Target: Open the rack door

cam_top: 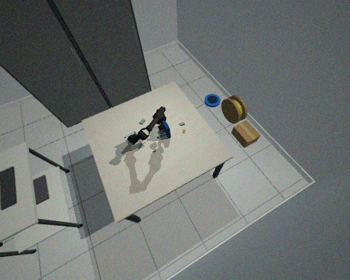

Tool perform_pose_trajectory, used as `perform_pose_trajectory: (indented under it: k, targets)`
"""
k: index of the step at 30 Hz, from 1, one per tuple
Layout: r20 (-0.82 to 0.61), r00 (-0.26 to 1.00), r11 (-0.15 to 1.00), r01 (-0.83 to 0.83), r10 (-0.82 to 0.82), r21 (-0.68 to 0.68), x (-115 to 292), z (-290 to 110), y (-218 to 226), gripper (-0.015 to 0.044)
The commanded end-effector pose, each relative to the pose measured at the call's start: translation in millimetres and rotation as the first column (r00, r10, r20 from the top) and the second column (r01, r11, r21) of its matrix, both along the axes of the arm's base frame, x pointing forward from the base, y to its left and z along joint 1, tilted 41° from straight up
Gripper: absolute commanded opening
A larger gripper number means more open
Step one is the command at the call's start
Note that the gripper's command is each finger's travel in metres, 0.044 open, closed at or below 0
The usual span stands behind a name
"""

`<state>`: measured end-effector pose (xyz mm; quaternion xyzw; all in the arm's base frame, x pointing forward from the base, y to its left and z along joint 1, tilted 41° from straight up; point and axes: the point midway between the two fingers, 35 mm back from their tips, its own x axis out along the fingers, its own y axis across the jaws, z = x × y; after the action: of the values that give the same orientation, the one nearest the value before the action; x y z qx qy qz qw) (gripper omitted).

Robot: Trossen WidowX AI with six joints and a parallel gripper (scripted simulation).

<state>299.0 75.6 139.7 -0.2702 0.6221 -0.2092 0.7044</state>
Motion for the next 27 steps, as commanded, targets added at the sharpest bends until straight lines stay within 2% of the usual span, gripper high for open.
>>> perform_pose_trajectory:
  k: [1, 27]
  targets:
    - [0.0, 1.0, 1.0, 0.003, -0.003, -0.014, 0.9, -0.4, -2.4, 0.0282]
    - [0.001, 1.0, 1.0, 0.002, -0.002, -0.014, 8.4, -32.5, -29.1, 0.0282]
